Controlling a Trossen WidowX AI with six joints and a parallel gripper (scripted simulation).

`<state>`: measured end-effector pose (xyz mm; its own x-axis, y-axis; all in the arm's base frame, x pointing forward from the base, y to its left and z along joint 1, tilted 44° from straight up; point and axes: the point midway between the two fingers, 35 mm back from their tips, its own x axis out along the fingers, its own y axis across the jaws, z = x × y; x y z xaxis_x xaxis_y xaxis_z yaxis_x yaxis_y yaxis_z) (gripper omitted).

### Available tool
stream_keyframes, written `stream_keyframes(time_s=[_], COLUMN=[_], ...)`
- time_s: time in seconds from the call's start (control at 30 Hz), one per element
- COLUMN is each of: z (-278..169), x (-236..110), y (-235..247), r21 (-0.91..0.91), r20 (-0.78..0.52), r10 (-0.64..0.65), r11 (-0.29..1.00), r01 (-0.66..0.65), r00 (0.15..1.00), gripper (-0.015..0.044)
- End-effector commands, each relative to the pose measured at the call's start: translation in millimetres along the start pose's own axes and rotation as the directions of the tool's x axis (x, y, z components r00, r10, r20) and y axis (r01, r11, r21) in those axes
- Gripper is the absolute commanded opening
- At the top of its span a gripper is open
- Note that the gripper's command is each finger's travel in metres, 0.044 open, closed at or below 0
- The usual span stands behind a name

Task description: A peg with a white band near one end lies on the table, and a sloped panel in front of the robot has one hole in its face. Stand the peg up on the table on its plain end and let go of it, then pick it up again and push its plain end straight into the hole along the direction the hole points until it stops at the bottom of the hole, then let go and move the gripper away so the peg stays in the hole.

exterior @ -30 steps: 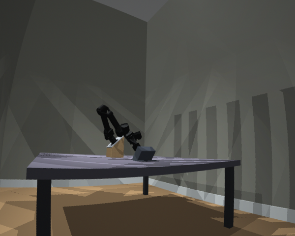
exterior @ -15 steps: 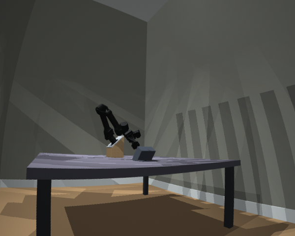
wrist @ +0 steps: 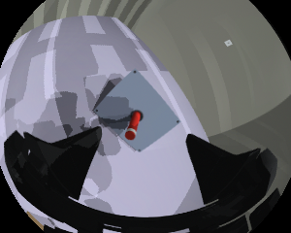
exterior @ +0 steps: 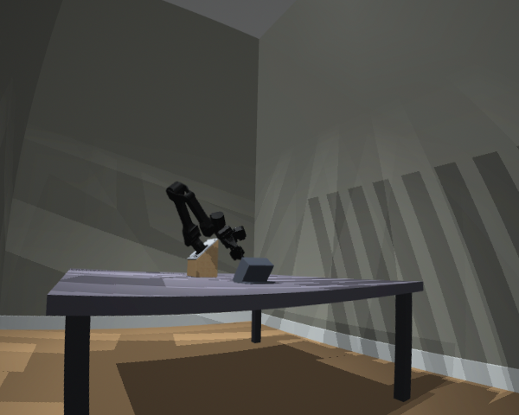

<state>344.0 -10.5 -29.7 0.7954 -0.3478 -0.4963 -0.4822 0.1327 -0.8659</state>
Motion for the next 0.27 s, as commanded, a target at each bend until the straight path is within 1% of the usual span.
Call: stream_keyframes(time_s=[0.0,0.23], z=[-1.8,-0.3], x=[-5.2,-10.5], y=[2.1,0.7], r21=[0.001,0.001], r20=[-0.007,-0.006], r10=[0.008,0.007], r11=[1.0,1.0], r01=[-0.008,-0.007], r00=[1.0,1.0], gripper=[0.044,0.044])
